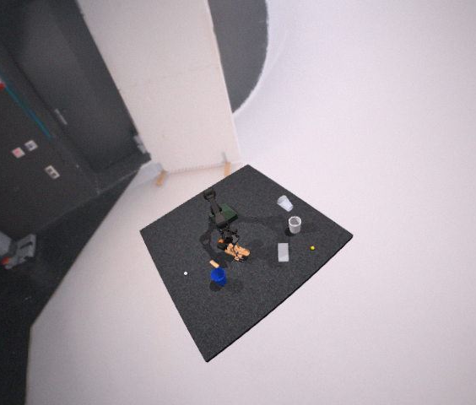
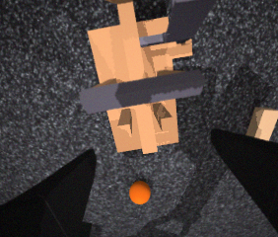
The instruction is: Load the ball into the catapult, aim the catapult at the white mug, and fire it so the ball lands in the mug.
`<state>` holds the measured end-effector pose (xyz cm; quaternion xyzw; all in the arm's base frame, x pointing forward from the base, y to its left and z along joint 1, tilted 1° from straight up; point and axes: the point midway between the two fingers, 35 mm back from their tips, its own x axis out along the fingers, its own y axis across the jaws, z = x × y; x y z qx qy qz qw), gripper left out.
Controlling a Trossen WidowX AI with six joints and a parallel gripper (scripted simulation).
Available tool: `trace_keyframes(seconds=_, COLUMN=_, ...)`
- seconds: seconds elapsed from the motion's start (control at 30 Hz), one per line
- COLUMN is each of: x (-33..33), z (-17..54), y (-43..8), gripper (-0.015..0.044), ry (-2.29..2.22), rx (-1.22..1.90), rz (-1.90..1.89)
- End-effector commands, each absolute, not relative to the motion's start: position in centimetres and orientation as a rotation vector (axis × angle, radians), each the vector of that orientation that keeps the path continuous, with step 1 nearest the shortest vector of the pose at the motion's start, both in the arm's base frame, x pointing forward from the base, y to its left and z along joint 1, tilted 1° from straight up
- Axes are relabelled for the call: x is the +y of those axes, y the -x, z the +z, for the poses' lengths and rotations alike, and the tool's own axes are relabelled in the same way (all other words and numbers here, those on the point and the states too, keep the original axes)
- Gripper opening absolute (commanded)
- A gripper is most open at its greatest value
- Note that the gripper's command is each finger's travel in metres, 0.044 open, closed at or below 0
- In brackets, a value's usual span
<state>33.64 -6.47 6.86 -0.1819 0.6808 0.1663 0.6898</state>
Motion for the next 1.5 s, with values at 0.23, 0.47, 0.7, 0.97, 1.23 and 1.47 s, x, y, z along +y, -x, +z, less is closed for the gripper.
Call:
trace_keyframes(seconds=0.23, x=-6.4, z=4.9, y=-33.6, gripper=0.0440, ry=0.403, rx=1.526, rz=0.382)
trace_keyframes(seconds=0.47, x=-6.4, z=3.8, y=-33.6, gripper=0.0440, ry=0.403, rx=1.526, rz=0.382)
trace_keyframes(seconds=0.7, x=-6.4, z=2.7, y=-33.6, gripper=0.0440, ry=0.403, rx=1.526, rz=0.382)
trace_keyframes(seconds=0.97, x=-6.4, z=1.6, y=-33.5, gripper=0.0440, ry=0.403, rx=1.527, rz=0.382)
trace_keyframes(seconds=1.23, x=-6.5, z=1.9, y=-33.7, gripper=0.0282, ry=0.406, rx=1.525, rz=0.373)
trace_keyframes(seconds=1.47, x=-6.5, z=1.9, y=-33.7, gripper=0.0157, ry=0.406, rx=1.525, rz=0.373)
